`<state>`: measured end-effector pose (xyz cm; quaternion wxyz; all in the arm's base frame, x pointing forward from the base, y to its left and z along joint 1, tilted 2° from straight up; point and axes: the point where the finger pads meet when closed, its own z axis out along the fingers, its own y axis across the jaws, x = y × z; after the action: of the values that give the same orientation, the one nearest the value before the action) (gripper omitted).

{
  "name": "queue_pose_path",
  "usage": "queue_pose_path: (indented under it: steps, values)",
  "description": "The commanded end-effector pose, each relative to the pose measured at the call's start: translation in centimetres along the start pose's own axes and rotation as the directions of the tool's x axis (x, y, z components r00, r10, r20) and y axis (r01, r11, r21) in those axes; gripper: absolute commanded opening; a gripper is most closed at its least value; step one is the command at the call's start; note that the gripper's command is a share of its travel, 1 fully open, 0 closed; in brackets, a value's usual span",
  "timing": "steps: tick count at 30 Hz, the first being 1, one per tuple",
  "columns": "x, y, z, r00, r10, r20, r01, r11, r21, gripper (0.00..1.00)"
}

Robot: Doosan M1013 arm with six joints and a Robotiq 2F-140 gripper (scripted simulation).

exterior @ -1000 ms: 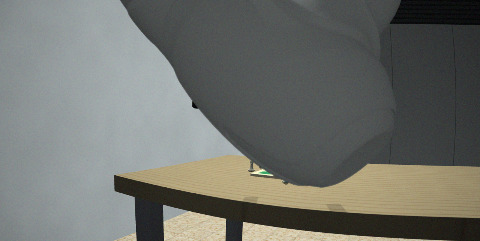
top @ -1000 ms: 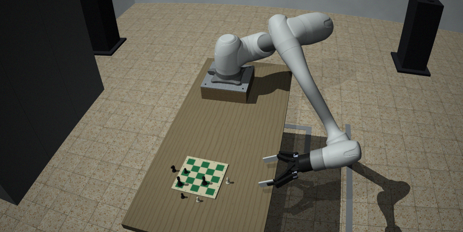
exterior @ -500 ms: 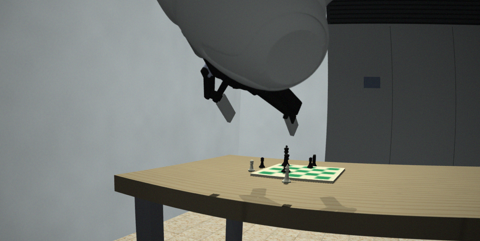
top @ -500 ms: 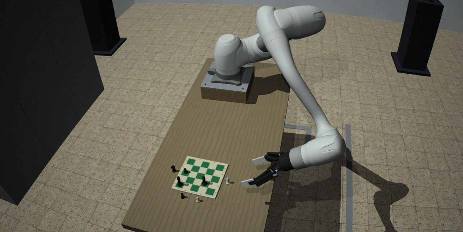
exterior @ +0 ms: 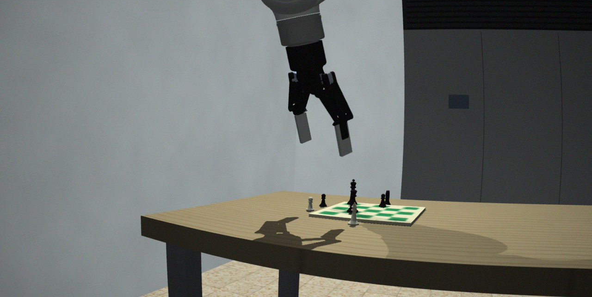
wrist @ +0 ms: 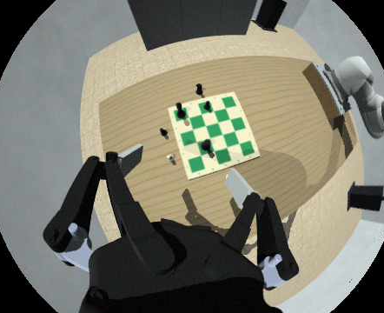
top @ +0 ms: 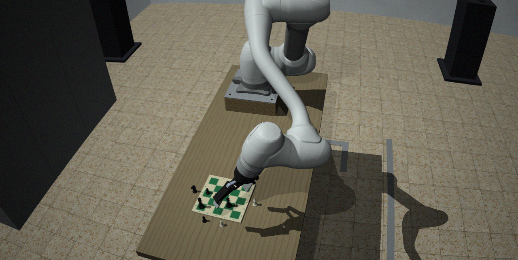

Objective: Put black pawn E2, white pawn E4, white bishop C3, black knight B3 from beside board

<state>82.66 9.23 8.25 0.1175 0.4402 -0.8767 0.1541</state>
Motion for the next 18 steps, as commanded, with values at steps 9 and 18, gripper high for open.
queue_pose_path:
  steps: [9, 18]
  values:
    - [6.6, -9.5, 4.1, 0.913, 0.262, 0.312, -0.197, 0.954, -0.227, 1.00]
    - [6.9, -9.9, 4.3, 0.906, 0.274, 0.322, -0.203, 0.950, -0.236, 1.00]
